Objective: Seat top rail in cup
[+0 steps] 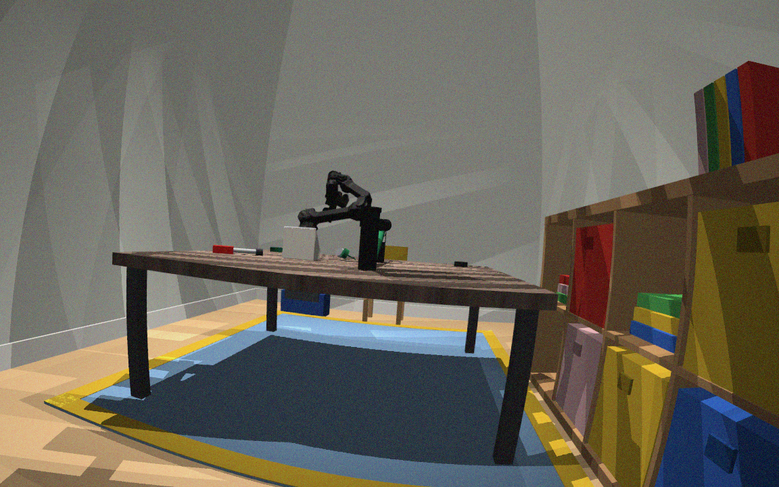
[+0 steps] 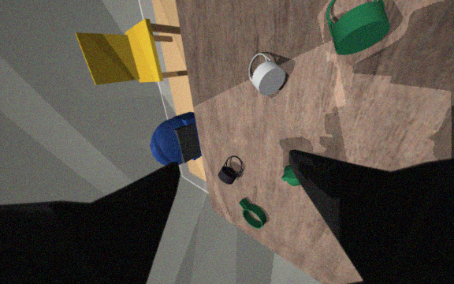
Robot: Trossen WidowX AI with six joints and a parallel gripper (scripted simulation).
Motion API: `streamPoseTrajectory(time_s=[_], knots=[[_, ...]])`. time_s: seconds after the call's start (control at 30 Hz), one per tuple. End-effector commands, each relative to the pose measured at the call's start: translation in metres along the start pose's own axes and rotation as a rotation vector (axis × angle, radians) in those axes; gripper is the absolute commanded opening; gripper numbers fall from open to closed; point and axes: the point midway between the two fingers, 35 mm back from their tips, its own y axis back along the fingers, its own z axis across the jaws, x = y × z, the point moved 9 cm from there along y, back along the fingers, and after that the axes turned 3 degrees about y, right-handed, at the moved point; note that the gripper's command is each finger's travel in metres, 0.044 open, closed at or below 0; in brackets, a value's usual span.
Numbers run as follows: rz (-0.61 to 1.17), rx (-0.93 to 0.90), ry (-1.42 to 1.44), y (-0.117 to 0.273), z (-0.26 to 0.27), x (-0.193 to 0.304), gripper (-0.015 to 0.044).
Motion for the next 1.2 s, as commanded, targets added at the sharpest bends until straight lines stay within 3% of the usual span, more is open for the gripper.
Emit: streamPoseTrajectory(time_s=[0.0, 0.27, 0.63, 1.17], knots=[[-0.004, 0.002, 0.008, 0.000, 0.000, 0.000, 0.0426], [-0.175, 0.127, 0.332, 0.000, 0.011, 0.022, 0.0440], [-0.343, 0.465, 0.693, -0.030, 0.015, 0.033, 0.0440], [-0.346, 1.081, 0.877, -0.076, -0.005, -0.032, 0.0440]])
